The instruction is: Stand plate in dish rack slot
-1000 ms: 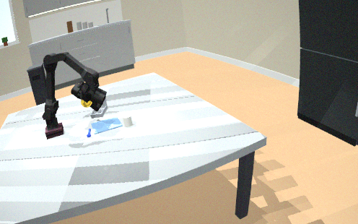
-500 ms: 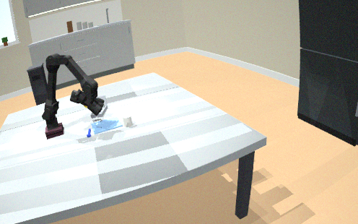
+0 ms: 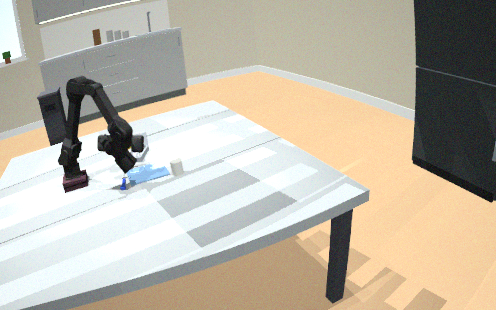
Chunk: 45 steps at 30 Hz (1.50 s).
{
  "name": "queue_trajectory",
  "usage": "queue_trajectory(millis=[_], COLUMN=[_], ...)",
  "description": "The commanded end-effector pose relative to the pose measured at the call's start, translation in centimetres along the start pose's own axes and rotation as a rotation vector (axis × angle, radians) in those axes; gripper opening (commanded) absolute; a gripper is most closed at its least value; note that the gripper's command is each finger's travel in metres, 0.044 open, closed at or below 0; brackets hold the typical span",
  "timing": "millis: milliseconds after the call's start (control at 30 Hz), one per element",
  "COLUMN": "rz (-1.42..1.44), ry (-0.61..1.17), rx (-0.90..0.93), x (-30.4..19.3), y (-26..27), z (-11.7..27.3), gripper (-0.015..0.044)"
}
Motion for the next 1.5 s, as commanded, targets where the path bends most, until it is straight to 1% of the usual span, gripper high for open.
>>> queue_trajectory(millis=[0,133,467,767,1467], rz=[0.066,0.128,0.131,0.127,0.143], ry=[-0.035,-0.056,-0.057,-0.054,-0.044], rx=[-0.062,-0.117,-0.120,-0.114,-0.110], x=[-0.3,-0.5,-0.6,-2.8,-2.5], y=[-0.1,-0.3,-0.3,-0.4,-0.7], z=[0.3,0.6,0.5,-1.4,-3.8], gripper=[0.0000,0.0000,0.0000,0.0000,0.0000])
Point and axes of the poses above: the point midway between the two fingers, 35 mm back from their tips, its own z axis back along the fingers, its own y axis across the jaws, x = y × z, the point moved 1 cm from there along z, back along the fingers, and after that the axes turned 11 degrees about z, right-handed, at the moved point
